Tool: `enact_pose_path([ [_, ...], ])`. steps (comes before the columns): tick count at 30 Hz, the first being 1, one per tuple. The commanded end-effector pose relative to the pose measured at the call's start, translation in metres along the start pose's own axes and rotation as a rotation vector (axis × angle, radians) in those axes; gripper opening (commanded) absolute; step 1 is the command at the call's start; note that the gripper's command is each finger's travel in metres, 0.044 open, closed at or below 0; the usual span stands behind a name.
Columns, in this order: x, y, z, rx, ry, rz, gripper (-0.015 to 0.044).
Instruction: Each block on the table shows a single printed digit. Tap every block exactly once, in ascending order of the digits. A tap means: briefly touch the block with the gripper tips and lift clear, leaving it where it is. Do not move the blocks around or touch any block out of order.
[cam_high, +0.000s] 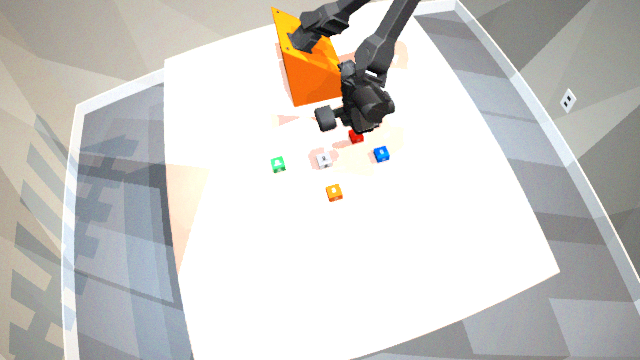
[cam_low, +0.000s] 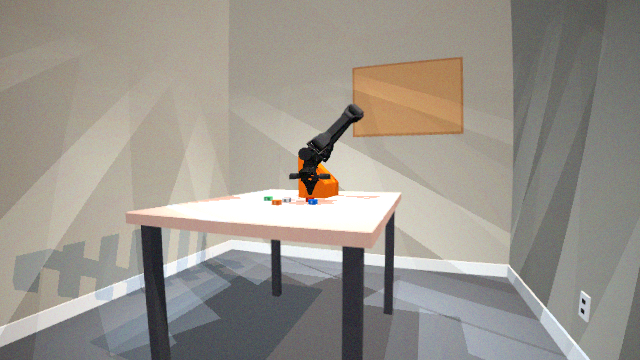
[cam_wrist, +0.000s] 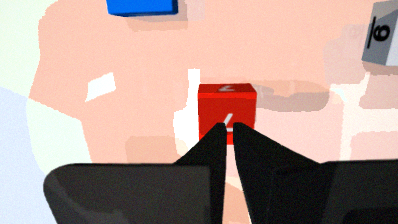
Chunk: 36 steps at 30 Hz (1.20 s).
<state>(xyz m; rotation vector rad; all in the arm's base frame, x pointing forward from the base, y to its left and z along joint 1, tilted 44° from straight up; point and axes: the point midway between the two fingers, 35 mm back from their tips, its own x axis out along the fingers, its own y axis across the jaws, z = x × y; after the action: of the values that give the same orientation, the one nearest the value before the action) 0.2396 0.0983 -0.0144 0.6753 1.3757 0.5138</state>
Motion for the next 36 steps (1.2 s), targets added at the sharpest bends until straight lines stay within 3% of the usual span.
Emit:
enact_pose_path([
  [1,0.007,-0.001,-0.002,0.009,0.006,-0.001,0.002],
  [12,0.017,-0.001,-0.003,0.01,0.006,0.0,0.002],
  [22,-0.021,-0.002,-0.001,0.009,0.006,-0.005,0.002],
  [28,-0.092,-0.002,-0.001,0.009,0.006,-0.006,0.002],
  [36,-0.095,-0.006,0.003,0.009,0.005,-0.006,0.002],
])
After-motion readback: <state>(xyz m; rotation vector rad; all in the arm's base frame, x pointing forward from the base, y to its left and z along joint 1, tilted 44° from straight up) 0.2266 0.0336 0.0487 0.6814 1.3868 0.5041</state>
